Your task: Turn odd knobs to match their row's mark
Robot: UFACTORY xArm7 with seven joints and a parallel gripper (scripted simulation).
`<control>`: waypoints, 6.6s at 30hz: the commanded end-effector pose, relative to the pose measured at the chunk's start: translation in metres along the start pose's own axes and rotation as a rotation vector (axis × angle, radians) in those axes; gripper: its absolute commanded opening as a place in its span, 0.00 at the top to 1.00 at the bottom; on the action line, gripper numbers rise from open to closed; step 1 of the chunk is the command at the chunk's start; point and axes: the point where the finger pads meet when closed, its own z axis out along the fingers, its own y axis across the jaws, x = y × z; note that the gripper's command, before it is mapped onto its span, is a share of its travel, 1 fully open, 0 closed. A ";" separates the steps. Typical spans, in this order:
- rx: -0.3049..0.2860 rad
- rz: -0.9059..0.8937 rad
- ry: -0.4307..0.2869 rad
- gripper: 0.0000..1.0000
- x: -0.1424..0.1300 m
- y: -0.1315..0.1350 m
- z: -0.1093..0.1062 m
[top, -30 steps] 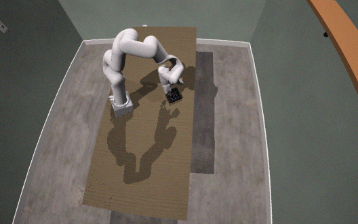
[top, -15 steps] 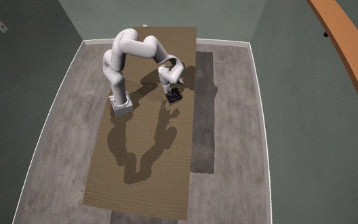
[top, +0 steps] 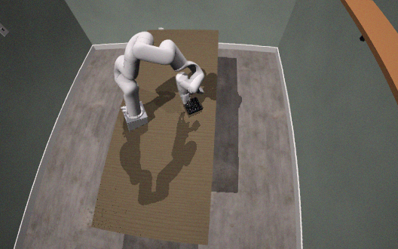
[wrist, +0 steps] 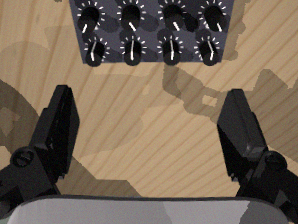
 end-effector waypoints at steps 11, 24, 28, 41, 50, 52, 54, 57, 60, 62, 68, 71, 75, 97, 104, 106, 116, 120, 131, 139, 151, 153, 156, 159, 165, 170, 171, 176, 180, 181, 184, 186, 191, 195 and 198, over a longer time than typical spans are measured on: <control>0.000 0.000 0.002 0.00 0.001 0.000 -0.001; 0.000 0.000 0.002 0.00 0.001 0.000 -0.001; 0.000 0.000 0.002 0.00 0.001 0.000 -0.001; 0.000 0.021 0.002 0.00 0.002 0.001 -0.001; 0.004 0.264 -0.007 0.00 0.013 0.007 -0.002; 0.005 0.317 -0.008 0.00 0.015 0.008 -0.002; 0.005 0.370 -0.010 0.00 0.018 0.010 -0.003; 0.005 0.448 -0.011 0.00 0.022 0.012 -0.003; 0.005 0.526 -0.013 0.00 0.025 0.014 -0.004; 0.005 0.552 -0.013 0.00 0.027 0.015 -0.004; 0.004 0.718 -0.015 0.00 0.035 0.019 -0.006; 0.004 0.795 -0.016 0.00 0.039 0.021 -0.007; 0.003 0.898 -0.016 0.00 0.045 0.024 -0.008; 0.001 1.395 -0.005 0.00 0.074 0.036 -0.016; 0.002 1.570 0.004 0.00 0.086 0.040 -0.020; 0.003 1.572 0.004 0.00 0.086 0.040 -0.020; 0.003 1.572 0.004 0.81 0.086 0.040 -0.020; 0.003 1.572 0.004 0.81 0.086 0.040 -0.020; 0.003 1.572 0.004 0.81 0.086 0.040 -0.020; 0.003 1.572 0.004 0.81 0.086 0.040 -0.020; 0.002 1.573 0.003 0.81 0.086 0.040 -0.019; 0.002 1.573 0.003 0.81 0.086 0.040 -0.018; 0.002 1.574 0.003 0.81 0.086 0.040 -0.017; 0.002 1.574 0.002 0.81 0.086 0.040 -0.014; 0.002 1.574 0.002 0.81 0.086 0.040 -0.010; 0.002 1.574 0.002 0.81 0.086 0.040 -0.004; 0.002 1.574 0.002 0.81 0.086 0.040 -0.003; 0.002 1.574 0.003 0.81 0.087 0.039 0.004; 0.002 1.574 0.003 0.81 0.087 0.039 0.009; 0.002 1.574 0.003 0.81 0.087 0.039 0.009; 0.002 1.574 0.003 0.81 0.087 0.039 0.011; 0.002 1.574 0.003 0.81 0.087 0.039 0.014; 0.002 1.574 0.003 0.81 0.087 0.039 0.018; 0.002 1.574 0.003 0.81 0.087 0.039 0.021; 0.002 1.574 0.003 0.81 0.087 0.039 0.022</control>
